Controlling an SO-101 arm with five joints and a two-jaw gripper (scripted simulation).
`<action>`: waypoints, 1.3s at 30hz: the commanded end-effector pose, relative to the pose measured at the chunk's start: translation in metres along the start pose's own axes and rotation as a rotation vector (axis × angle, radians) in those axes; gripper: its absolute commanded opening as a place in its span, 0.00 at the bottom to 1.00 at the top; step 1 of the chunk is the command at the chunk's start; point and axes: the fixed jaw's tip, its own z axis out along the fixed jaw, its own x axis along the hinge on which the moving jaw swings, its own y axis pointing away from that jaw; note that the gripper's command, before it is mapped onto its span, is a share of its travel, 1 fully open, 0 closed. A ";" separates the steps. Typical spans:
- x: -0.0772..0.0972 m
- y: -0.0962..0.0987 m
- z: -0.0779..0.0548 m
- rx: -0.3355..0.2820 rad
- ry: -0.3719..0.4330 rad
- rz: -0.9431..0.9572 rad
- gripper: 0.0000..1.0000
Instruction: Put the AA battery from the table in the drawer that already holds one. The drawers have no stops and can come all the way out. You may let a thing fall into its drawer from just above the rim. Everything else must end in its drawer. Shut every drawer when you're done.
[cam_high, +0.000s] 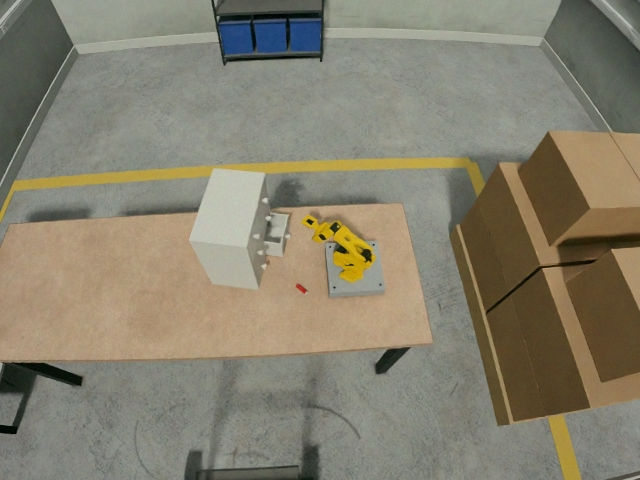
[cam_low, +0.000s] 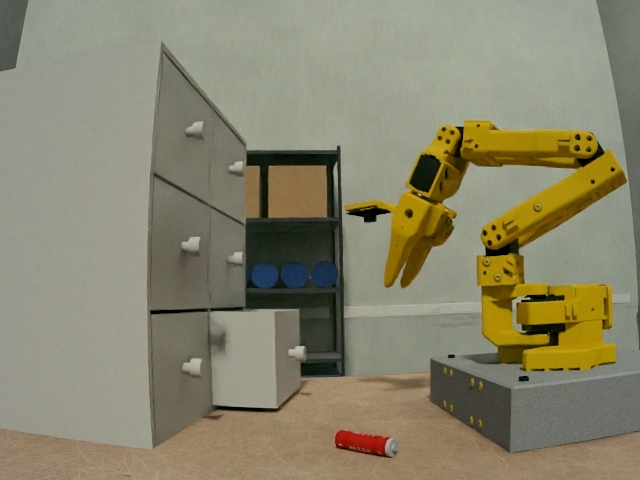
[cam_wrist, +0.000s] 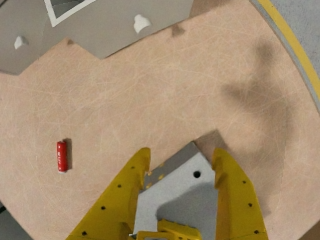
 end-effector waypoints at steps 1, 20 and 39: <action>-0.001 -0.001 0.006 0.005 -0.041 0.009 0.21; -0.023 -0.003 0.029 0.012 -0.353 0.058 0.21; -0.040 -0.001 0.040 0.001 -0.537 0.068 0.21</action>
